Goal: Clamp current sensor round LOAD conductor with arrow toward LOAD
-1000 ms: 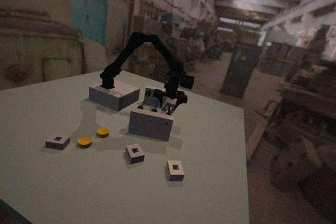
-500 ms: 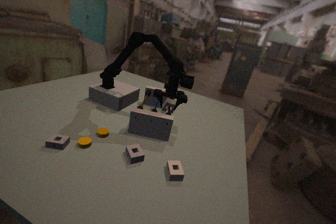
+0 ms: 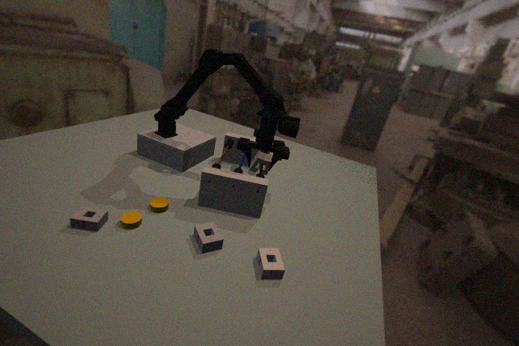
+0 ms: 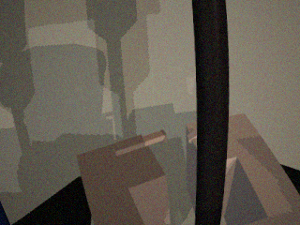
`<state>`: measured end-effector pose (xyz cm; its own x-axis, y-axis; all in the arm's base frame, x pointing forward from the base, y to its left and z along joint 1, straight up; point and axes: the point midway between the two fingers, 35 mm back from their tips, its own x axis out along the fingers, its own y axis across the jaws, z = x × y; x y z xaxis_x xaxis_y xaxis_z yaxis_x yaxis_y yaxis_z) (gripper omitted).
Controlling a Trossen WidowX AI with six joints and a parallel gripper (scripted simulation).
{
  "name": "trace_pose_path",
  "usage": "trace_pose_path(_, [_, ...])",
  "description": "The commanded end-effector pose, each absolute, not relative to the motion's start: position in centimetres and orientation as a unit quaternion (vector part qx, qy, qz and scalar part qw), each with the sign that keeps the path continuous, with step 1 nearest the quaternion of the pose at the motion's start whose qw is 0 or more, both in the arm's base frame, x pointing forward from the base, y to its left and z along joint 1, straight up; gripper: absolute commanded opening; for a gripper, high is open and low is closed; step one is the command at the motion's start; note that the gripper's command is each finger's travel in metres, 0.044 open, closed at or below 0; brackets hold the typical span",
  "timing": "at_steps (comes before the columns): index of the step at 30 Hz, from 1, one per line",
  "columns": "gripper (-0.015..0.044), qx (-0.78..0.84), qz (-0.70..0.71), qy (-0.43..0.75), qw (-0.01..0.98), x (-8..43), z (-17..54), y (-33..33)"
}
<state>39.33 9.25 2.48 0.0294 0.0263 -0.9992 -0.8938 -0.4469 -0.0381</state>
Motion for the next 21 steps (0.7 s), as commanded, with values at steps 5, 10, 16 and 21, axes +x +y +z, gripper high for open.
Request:
trace_pose_path(5, [0.0,-0.605,0.597,0.358,0.385,39.34,2.49,9.22])
trace_pose_path(10, [0.0,-0.605,0.597,0.358,0.385,39.34,2.49,9.22])
trace_pose_path(16, [0.0,-0.605,0.597,0.358,0.385,39.34,2.49,9.22])
trace_pose_path(21, [0.0,-0.608,0.594,0.354,0.389,39.42,2.47,9.26])
